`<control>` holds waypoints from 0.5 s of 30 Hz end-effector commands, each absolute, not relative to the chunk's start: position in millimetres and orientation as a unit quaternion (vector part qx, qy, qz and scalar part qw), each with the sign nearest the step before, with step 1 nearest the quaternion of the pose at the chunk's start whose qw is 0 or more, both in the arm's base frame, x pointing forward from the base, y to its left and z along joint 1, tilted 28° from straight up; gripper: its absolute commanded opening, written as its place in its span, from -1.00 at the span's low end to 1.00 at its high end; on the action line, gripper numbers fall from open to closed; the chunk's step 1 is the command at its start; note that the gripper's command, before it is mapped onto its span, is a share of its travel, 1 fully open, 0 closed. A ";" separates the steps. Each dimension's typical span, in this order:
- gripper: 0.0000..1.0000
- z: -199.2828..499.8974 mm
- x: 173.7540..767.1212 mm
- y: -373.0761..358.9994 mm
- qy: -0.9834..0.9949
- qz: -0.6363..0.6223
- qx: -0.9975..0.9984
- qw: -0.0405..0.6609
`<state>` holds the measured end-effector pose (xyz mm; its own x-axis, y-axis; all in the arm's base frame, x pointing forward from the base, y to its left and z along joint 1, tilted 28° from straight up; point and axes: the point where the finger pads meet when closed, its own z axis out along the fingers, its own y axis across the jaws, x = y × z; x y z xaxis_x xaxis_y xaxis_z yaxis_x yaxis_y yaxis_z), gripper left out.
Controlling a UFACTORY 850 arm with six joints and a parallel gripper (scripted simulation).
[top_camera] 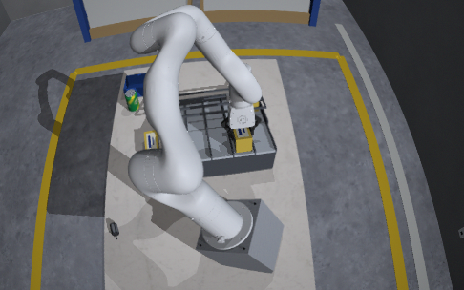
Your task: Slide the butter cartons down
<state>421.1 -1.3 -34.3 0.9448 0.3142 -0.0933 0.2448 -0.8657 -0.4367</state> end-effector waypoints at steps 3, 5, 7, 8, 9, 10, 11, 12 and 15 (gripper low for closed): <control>0.59 -34.0 421.8 -1.7 -0.145 0.080 -0.963 0.214; 0.59 -34.0 421.8 -1.7 -0.145 0.080 -0.963 0.214; 0.59 -34.0 421.8 -1.7 -0.145 0.080 -0.963 0.214; 0.59 -34.0 421.8 -1.7 -0.145 0.080 -0.963 0.214; 0.59 -34.0 421.8 -1.7 -0.145 0.080 -0.963 0.214; 0.59 -34.0 421.8 -1.7 -0.145 0.080 -0.963 0.214; 0.59 -34.0 421.8 -1.7 -0.145 0.080 -0.963 0.214; 0.62 -34.0 421.8 -1.7 -0.145 0.080 -0.963 0.214; 0.62 -34.0 421.8 -1.7 -0.145 0.080 -0.963 0.214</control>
<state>421.1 -1.3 -34.3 0.9448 0.3142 -0.0933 0.2448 -0.8657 -0.4367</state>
